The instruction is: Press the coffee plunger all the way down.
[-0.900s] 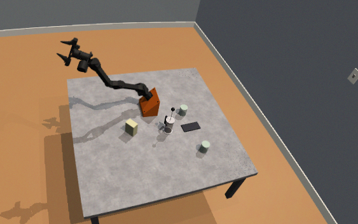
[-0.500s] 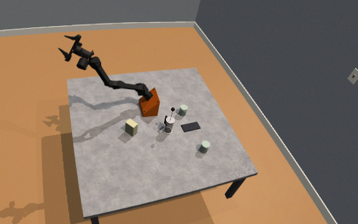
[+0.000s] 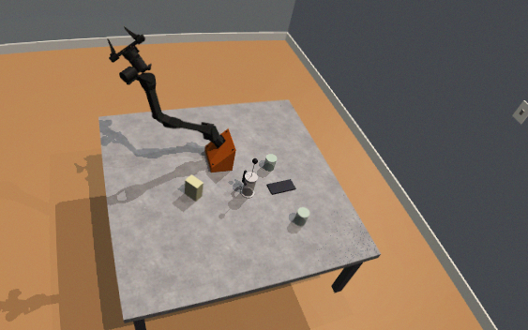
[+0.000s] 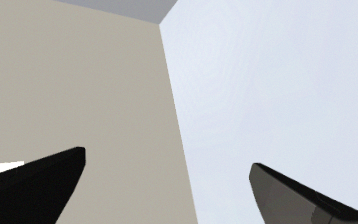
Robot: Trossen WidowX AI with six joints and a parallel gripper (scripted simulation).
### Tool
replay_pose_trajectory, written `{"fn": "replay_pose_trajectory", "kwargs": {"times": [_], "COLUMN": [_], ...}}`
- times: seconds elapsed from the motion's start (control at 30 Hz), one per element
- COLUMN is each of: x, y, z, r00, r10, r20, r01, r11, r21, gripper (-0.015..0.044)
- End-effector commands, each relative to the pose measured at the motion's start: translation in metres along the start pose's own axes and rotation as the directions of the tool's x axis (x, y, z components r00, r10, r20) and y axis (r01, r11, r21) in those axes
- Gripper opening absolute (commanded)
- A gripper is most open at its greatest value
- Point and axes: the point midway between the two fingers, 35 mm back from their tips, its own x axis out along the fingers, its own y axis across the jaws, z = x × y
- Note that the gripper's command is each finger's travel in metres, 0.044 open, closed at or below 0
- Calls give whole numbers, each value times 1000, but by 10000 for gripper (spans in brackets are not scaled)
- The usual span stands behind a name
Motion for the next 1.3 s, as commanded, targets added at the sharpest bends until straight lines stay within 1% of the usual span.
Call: {"fn": "replay_pose_trajectory", "kwargs": {"times": [0.0,0.13,0.23,0.33,0.43,0.63,0.73,0.87,1.0,1.1,1.17,1.27], "x": [-2,-4,-8,-14,-24,-47,-66,-104,-119,-136,-157,-199], "y": [23,36,64,83,118,170,203,250,263,278,296,324], "z": [-4,-5,-7,-16,-21,-39,-50,-68,-75,-81,-89,-102], "r00": [997,993,980,963,928,850,785,658,610,553,480,338], "r10": [69,110,189,249,346,479,559,669,701,732,764,806], "r20": [-31,-40,-62,-102,-140,-218,-268,-347,-370,-397,-430,-487], "r01": [-68,-109,-183,-238,-322,-424,-473,-530,-559,-560,-553,-521], "r11": [997,993,979,966,932,869,820,738,712,680,645,590], "r21": [36,38,90,104,168,255,323,419,425,474,528,616], "gripper": [440,440,440,440,440,440,440,440,440,440,440,440]}}
